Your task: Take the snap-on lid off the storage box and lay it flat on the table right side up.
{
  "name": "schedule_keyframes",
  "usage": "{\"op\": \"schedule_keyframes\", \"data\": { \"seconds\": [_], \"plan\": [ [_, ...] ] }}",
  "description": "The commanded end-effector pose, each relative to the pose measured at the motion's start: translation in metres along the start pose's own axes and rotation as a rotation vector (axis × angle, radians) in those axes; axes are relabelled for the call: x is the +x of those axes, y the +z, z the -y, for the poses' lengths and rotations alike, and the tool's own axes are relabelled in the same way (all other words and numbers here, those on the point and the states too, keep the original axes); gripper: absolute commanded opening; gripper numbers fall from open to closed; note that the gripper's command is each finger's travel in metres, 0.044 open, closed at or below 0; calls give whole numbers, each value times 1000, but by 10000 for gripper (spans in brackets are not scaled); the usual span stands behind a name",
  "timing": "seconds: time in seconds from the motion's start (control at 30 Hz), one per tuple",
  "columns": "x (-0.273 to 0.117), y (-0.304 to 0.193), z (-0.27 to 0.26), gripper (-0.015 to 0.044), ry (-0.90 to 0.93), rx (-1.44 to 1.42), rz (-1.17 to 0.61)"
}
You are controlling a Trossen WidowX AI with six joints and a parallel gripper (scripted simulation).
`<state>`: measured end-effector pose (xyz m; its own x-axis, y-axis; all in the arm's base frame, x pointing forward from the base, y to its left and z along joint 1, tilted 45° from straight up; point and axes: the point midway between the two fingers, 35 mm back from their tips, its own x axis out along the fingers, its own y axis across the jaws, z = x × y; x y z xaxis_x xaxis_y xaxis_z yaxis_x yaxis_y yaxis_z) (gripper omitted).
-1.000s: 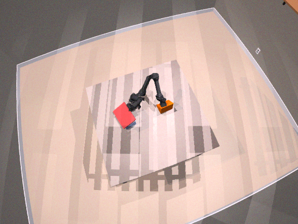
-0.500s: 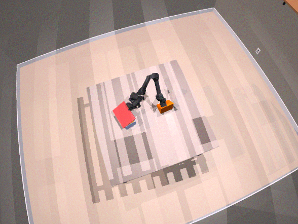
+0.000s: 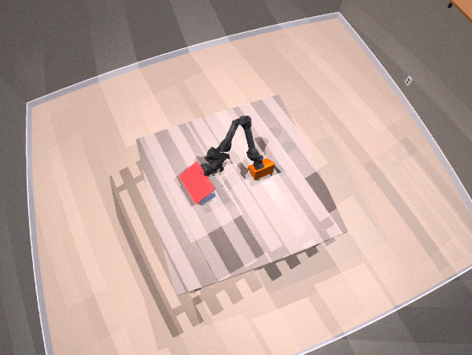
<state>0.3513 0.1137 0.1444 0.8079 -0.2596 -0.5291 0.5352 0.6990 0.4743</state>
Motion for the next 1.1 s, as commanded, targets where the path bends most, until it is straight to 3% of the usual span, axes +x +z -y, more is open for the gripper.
{"op": "schedule_keyframes", "data": {
  "seconds": [0.0,1.07],
  "plan": [
    [-1,-8,-2,0,9,6,0],
    [-4,-73,0,0,10,8,-2]
  ]
}}
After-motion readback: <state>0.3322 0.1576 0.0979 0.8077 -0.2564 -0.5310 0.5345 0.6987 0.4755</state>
